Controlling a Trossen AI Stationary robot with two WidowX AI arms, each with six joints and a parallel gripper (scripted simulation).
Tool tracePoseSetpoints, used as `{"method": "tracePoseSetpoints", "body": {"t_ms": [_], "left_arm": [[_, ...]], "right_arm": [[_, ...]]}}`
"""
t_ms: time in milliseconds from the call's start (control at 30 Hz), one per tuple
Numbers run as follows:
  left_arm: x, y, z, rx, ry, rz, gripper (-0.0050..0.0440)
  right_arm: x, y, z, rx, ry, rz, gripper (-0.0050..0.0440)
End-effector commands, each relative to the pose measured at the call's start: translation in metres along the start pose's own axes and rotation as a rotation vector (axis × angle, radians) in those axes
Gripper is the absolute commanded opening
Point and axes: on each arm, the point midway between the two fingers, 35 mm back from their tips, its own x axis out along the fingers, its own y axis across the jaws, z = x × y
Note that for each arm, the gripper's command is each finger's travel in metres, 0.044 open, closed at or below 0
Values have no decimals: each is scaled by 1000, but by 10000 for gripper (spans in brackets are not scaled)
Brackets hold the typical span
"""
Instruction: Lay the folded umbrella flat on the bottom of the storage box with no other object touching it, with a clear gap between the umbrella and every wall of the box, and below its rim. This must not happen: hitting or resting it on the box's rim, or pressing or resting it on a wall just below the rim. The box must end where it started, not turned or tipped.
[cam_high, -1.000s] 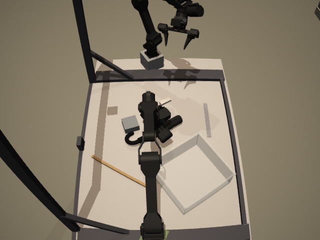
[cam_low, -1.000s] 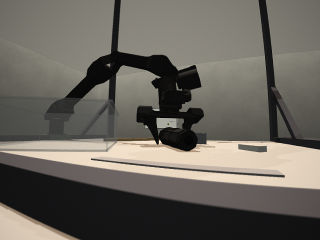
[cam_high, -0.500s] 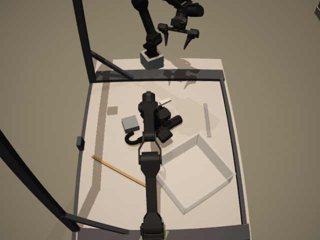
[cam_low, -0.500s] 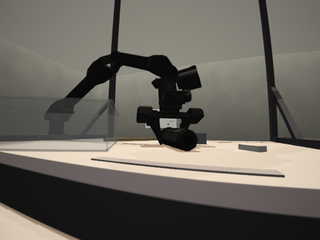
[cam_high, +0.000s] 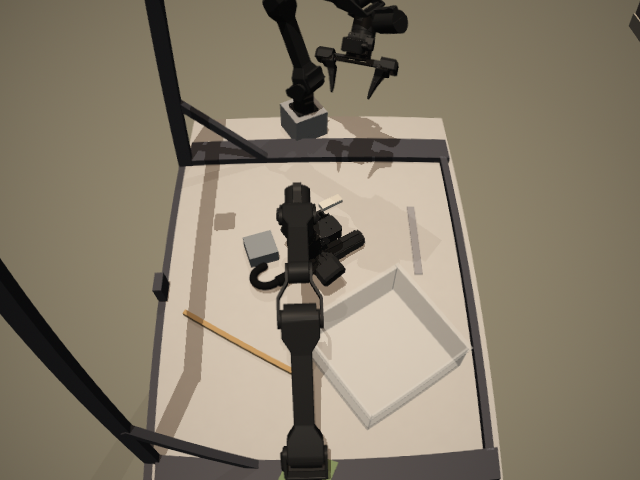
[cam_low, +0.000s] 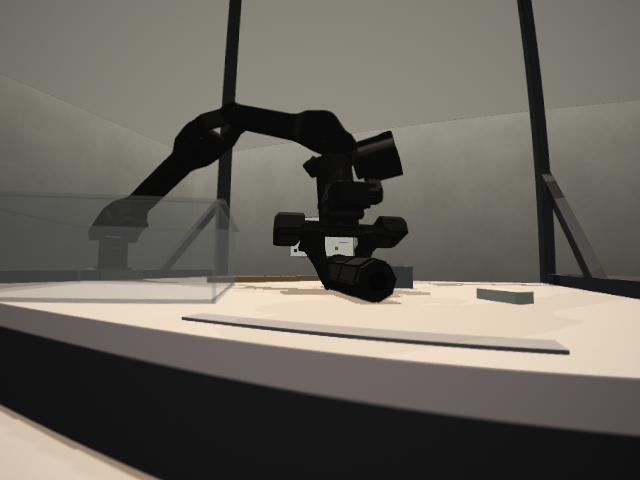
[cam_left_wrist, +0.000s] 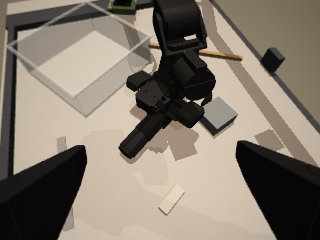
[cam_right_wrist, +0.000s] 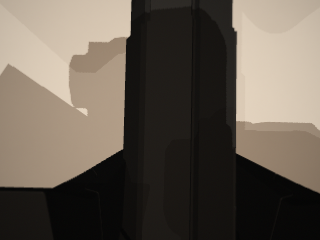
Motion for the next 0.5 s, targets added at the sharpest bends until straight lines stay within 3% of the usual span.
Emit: {"method": "tracePoseSetpoints", "body": {"t_ms": [0,167,233,400,467], "left_arm": [[-3,0,3,12,-7,8,400],[-3,0,3,12,-7,8,400],[-3,0,3,12,-7,8,400],[-3,0,3,12,-7,8,400],[-3,0,3,12,-7,8,400]], "right_arm": [[-14,4,7,8,-17,29,186],[-14,4,7,8,-17,29,166],[-12,5,7,3,-13,29,118],[-46,6,20,19,-31,55,0],[-72,4,28,23,-44,71,-1]]}}
